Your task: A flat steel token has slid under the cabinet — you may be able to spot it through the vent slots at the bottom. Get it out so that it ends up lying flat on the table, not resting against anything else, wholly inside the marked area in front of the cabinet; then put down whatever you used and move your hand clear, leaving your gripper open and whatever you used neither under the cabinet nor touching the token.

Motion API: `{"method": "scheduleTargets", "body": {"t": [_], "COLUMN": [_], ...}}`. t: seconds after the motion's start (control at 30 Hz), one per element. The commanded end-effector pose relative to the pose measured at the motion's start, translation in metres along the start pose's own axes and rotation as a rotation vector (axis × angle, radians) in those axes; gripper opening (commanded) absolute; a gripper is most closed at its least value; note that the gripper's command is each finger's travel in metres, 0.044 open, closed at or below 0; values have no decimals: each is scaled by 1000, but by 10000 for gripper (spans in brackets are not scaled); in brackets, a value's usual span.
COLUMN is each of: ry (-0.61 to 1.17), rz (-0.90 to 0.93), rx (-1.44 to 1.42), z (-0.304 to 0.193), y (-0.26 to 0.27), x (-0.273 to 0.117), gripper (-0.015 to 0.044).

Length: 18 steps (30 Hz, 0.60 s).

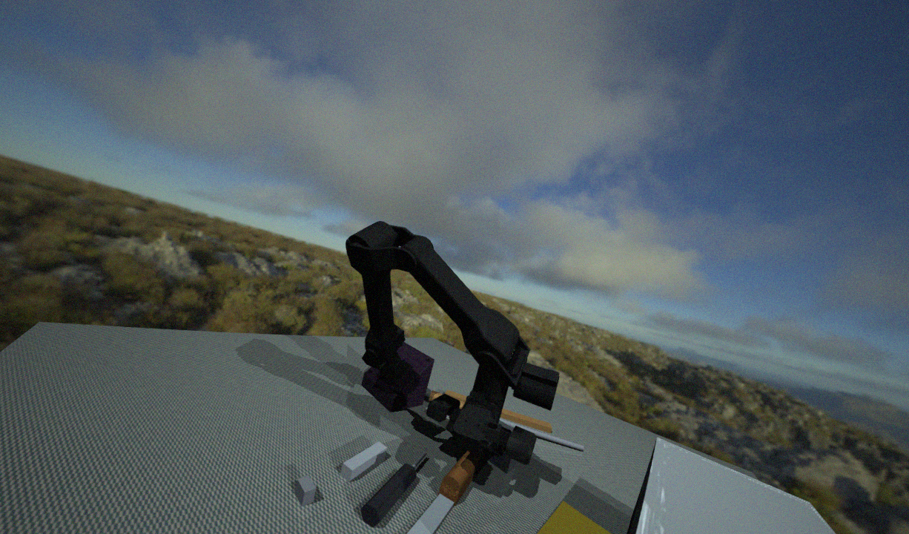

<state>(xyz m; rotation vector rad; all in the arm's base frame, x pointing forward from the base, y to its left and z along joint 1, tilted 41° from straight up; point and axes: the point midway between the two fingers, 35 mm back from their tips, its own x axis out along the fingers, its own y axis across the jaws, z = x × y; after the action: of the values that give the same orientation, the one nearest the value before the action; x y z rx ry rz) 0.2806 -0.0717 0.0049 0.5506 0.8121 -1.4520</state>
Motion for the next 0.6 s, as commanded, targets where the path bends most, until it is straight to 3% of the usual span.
{"method": "scheduleTargets", "body": {"t": [0.0,0.03,0.57], "ry": [0,0,-2], "rz": [3,3,-4], "rx": [3,3,-6], "z": [0,0,-5], "y": [1,1,-9], "x": [0,0,-30], "gripper": [20,0,0]}}
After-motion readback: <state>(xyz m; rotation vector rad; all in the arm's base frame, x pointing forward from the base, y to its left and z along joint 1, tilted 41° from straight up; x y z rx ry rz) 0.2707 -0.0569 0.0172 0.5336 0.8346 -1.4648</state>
